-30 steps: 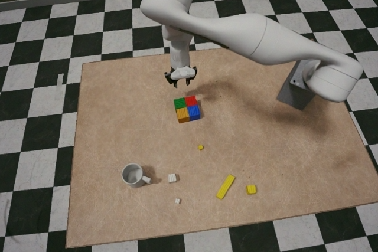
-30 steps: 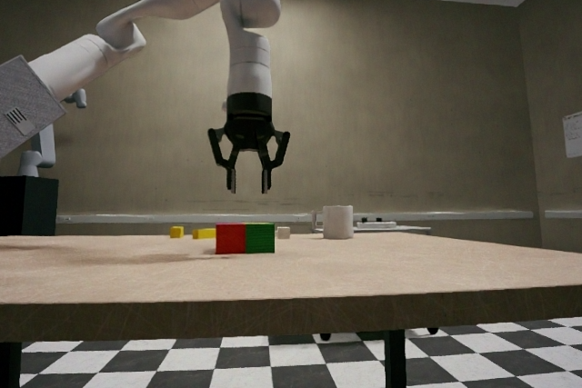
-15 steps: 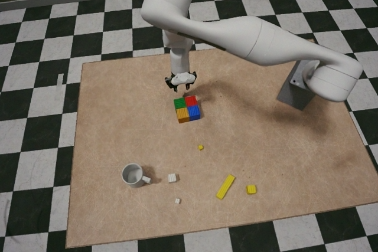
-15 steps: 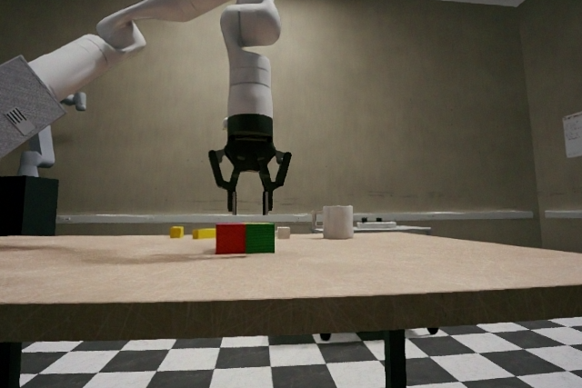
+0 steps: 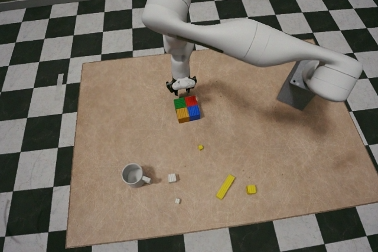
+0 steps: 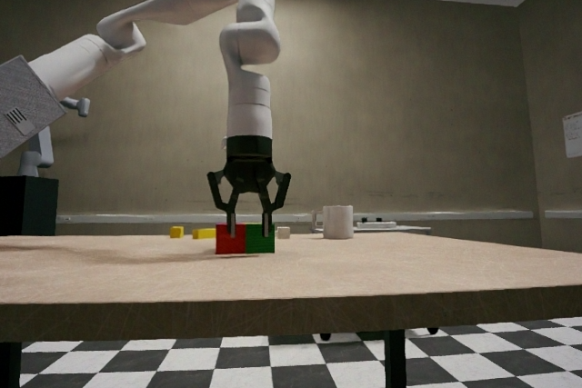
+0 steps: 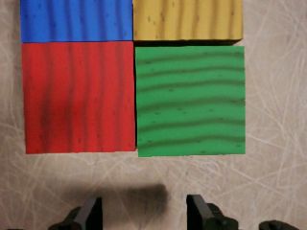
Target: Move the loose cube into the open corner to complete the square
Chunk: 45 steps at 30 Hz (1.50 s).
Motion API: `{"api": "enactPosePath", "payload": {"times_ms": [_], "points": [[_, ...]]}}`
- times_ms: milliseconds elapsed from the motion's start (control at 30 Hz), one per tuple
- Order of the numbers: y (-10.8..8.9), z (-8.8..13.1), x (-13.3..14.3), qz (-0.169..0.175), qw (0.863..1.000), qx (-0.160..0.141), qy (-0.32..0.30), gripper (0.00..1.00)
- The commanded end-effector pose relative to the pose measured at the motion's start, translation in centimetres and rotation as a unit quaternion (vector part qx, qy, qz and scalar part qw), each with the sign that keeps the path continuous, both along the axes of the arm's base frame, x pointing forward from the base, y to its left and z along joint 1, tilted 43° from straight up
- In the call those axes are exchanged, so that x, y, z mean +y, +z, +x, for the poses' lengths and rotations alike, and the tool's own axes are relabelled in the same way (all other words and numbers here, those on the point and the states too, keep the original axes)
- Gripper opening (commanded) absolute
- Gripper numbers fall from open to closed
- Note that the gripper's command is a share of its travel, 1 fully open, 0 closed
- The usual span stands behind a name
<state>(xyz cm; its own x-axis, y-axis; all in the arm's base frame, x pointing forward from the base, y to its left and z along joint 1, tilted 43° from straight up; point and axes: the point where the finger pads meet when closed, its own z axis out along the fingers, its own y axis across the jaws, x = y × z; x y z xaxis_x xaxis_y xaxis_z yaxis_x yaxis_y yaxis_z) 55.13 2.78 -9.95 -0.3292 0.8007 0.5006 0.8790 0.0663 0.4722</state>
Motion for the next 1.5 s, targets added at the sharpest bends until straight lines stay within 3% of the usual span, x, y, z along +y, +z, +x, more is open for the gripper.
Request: {"api": "enactPosePath", "payload": {"times_ms": [0,1467], "points": [[-0.56,-0.05,0.41,0.002,1.000,0.002,0.001,0.53],[-1.06,0.17,0.82,0.002,1.000,0.002,0.001,0.53]]}}
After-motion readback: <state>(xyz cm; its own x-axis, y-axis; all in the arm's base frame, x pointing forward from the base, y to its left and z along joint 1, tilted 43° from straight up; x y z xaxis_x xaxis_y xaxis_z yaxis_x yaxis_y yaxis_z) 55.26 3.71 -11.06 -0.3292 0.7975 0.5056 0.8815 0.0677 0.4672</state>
